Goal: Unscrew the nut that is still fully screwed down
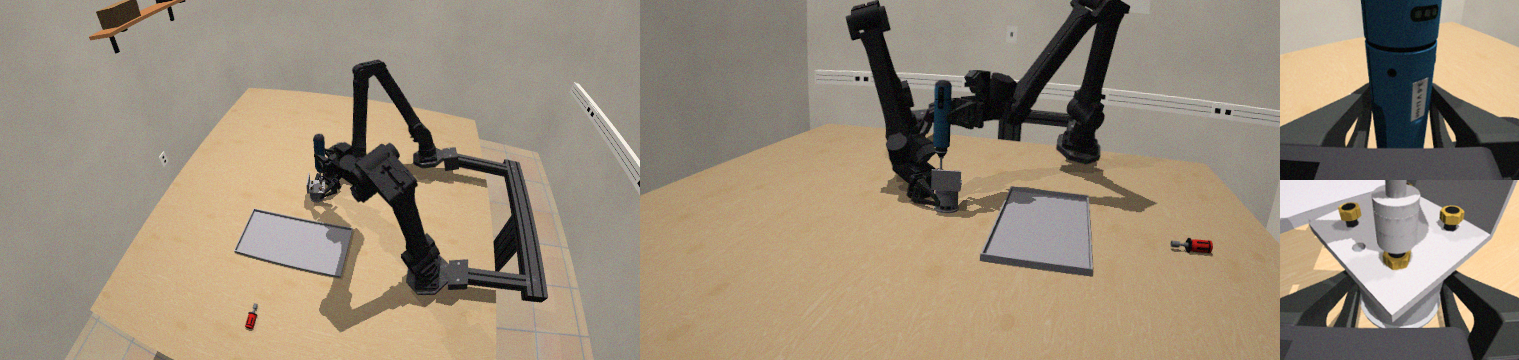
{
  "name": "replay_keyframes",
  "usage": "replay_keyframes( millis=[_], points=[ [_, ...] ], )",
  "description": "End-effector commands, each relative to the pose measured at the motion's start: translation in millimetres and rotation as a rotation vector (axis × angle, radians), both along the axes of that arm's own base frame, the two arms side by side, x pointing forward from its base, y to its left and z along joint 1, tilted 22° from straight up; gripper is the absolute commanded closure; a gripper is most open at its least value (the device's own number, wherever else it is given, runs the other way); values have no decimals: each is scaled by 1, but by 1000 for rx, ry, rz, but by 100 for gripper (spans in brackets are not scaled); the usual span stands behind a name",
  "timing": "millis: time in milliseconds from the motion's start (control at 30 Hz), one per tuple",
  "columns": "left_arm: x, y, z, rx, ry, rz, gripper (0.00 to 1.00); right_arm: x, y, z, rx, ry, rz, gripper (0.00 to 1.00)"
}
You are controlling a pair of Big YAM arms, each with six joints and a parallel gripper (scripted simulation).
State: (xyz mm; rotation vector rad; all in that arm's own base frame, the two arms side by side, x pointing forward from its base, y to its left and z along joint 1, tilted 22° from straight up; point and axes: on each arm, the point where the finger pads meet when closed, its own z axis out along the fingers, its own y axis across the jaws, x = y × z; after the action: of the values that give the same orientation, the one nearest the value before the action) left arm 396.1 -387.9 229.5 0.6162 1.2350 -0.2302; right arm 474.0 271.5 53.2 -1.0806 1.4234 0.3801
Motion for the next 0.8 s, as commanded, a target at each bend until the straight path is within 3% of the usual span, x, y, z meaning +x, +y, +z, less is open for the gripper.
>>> replay_keyframes(
  millis=[0,233,500,767],
  points=[
    [2,1,30,-68,-47,-5,58,3,2,6,7,-14,1,41],
    [2,1,30,-68,-47,-5,58,3,2,6,7,-14,1,41],
    [5,0,11,-43,-24,-5,58,3,2,6,7,-14,1,41],
    [3,0,15,-50,-31,-8,58,3,2,6,7,-14,1,41]
  ],
)
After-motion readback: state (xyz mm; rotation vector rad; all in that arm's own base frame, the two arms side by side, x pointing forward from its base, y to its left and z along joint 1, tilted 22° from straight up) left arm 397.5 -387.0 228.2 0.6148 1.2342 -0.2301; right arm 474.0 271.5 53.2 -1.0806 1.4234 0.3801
